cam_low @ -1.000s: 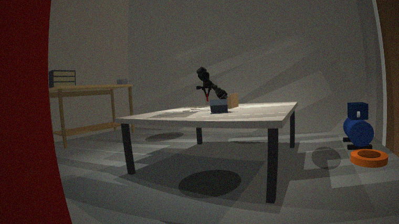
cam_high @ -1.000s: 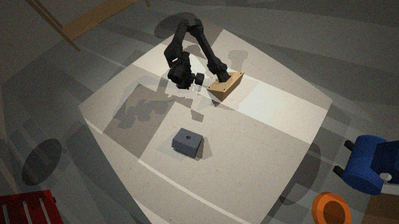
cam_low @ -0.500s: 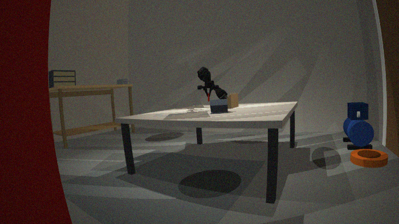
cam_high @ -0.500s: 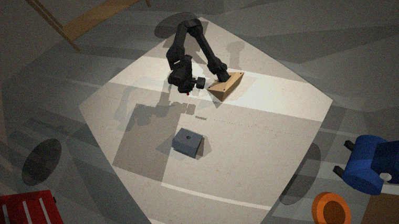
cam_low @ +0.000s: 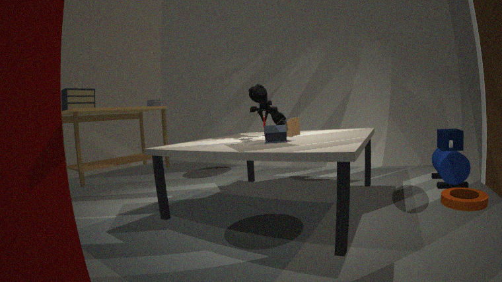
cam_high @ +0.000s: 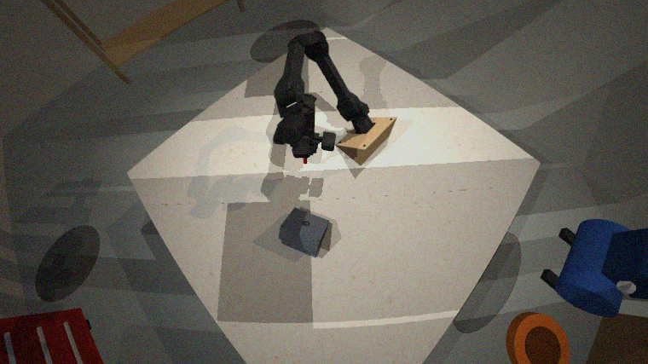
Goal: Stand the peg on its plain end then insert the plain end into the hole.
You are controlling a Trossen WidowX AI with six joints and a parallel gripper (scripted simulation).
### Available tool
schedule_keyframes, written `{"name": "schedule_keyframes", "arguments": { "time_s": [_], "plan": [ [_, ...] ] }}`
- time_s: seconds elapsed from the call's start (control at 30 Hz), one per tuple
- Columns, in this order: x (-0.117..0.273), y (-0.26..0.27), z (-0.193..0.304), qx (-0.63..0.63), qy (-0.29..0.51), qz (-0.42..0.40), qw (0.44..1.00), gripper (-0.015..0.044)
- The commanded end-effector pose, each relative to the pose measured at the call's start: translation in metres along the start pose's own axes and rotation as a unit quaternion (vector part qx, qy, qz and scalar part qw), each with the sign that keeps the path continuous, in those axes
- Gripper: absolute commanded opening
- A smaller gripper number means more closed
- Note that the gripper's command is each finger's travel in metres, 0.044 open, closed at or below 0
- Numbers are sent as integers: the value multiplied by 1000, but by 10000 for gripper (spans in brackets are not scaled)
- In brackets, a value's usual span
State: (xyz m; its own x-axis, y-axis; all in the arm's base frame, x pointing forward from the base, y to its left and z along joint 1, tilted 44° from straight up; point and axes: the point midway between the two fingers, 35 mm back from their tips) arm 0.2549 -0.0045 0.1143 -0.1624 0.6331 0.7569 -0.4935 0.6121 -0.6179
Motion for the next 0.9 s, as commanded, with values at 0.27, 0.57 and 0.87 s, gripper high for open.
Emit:
{"name": "schedule_keyframes", "arguments": {
  "time_s": [0.27, 0.57, 0.87],
  "plan": [
    [-3, 10, -23, 26, -39, 7, 999, 0],
    [-3, 17, -40, 43, -67, 15, 997, 0],
    [-3, 24, -56, 59, -94, 23, 994, 0]
  ]
}}
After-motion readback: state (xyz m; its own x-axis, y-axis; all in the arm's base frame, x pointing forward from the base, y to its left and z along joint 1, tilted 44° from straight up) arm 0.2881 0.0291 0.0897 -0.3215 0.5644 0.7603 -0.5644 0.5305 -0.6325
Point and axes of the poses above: the point midway between the two fingers, 35 mm back from their tips, its own x axis back along the fingers, its own y axis across the jaws, z = x × y, and after that the axes turned 2 degrees about -x, right-handed
